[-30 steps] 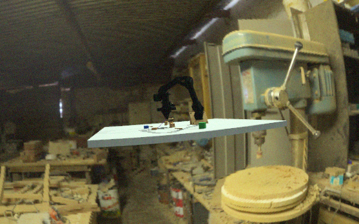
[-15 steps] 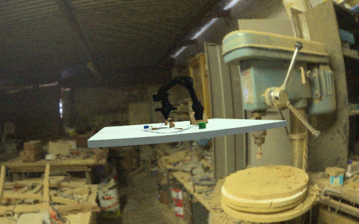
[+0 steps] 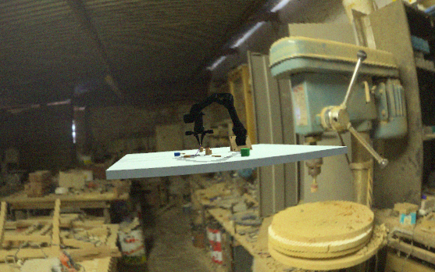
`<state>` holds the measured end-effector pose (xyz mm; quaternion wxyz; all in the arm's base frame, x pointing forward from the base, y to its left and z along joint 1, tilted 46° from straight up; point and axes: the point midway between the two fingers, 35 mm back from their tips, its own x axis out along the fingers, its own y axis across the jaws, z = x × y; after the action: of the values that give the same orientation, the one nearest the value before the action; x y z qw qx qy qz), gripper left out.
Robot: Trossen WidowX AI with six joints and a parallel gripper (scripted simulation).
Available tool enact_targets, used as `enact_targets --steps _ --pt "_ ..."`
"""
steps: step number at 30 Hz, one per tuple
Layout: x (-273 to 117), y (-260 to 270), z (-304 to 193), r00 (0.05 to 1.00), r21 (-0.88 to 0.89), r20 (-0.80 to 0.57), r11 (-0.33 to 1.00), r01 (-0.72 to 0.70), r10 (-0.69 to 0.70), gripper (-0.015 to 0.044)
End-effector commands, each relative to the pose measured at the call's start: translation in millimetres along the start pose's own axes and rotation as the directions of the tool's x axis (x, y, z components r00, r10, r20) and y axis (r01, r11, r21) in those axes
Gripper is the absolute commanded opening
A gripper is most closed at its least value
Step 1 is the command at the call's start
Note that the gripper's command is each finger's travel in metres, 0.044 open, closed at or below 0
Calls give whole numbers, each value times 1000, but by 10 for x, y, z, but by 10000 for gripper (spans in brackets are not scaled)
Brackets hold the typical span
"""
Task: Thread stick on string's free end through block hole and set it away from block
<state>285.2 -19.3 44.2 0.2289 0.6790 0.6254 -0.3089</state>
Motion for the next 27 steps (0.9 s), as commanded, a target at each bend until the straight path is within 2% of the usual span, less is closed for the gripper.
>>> enact_targets --steps 1,13,27 --pt "-16 52 -29 1000 -152 -2 988 -6 6 0" --pt "-21 124 -93 1000 -561 -1 828 -6 7 0" --pt "-26 206 -172 1000 -897 0 443 -4 8 0"
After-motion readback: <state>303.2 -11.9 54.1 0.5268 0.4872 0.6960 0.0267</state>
